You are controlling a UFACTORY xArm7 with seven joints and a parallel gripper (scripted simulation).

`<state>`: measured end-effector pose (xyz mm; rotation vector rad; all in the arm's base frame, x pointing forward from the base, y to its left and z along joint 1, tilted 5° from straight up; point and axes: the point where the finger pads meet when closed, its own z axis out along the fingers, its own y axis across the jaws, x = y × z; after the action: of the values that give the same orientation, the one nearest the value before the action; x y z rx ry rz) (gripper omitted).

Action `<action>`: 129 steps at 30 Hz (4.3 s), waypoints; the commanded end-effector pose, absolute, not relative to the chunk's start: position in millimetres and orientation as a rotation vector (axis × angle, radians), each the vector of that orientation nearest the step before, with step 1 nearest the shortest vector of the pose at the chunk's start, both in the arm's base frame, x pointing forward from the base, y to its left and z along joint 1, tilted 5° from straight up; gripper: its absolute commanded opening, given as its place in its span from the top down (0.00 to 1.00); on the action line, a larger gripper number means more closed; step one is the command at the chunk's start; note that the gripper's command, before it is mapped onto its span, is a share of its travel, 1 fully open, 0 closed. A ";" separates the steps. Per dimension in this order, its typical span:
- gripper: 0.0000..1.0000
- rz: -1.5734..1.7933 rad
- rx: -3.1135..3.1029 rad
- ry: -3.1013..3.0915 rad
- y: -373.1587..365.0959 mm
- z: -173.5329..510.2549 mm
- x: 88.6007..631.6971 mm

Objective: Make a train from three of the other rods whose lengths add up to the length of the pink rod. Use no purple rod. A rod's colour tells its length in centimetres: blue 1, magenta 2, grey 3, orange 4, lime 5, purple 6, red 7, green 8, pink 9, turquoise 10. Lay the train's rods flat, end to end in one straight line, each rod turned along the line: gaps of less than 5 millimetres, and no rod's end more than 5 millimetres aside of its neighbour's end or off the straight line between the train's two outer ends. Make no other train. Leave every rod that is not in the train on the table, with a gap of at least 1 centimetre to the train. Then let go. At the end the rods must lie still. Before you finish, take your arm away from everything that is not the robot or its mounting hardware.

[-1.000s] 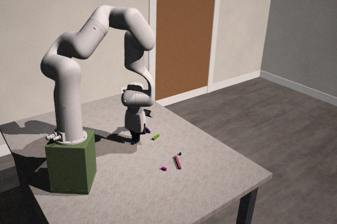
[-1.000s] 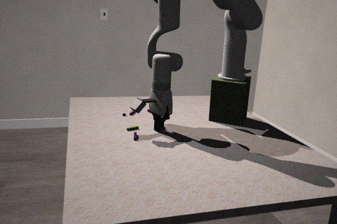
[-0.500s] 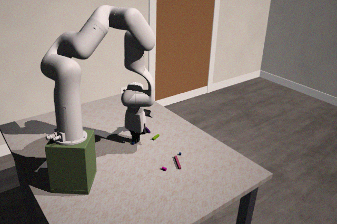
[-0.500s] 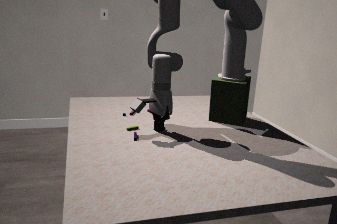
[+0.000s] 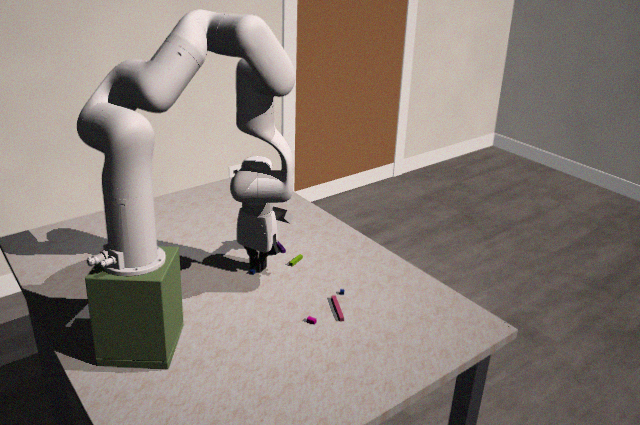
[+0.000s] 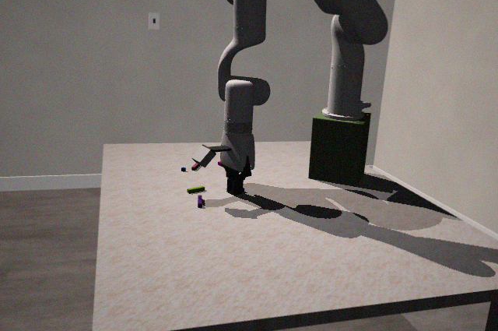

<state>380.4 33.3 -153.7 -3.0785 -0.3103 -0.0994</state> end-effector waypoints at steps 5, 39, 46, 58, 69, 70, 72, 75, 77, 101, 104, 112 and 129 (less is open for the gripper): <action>0.76 -0.104 -3.079 -0.310 33.2 -152.9 381.6; 0.76 -0.104 -3.079 -0.310 28.8 -69.8 376.5; 0.76 -0.104 -3.079 -0.310 28.5 -63.2 376.0; 0.00 -0.104 -3.079 -0.310 28.5 -63.2 376.0; 0.00 -0.107 -3.080 -0.306 25.4 -64.3 384.4; 0.00 -0.111 -3.081 -0.299 19.7 -66.4 398.6; 0.00 -0.114 -3.083 -0.287 11.0 -69.8 418.5; 0.00 -0.113 -3.084 -0.274 1.5 -74.1 437.9; 0.00 -0.112 -3.084 -0.266 -3.8 -76.5 447.5; 0.76 -0.102 -3.083 -0.245 -17.9 -83.9 470.7; 0.76 -0.102 -3.083 -0.245 -17.9 -83.9 470.7; 0.76 -0.102 -3.083 -0.245 -17.9 -83.9 470.7; 0.76 -0.102 -3.083 -0.245 -17.8 -85.8 470.8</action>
<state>469.2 -17.6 -85.9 -3.0824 -0.2449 -0.0968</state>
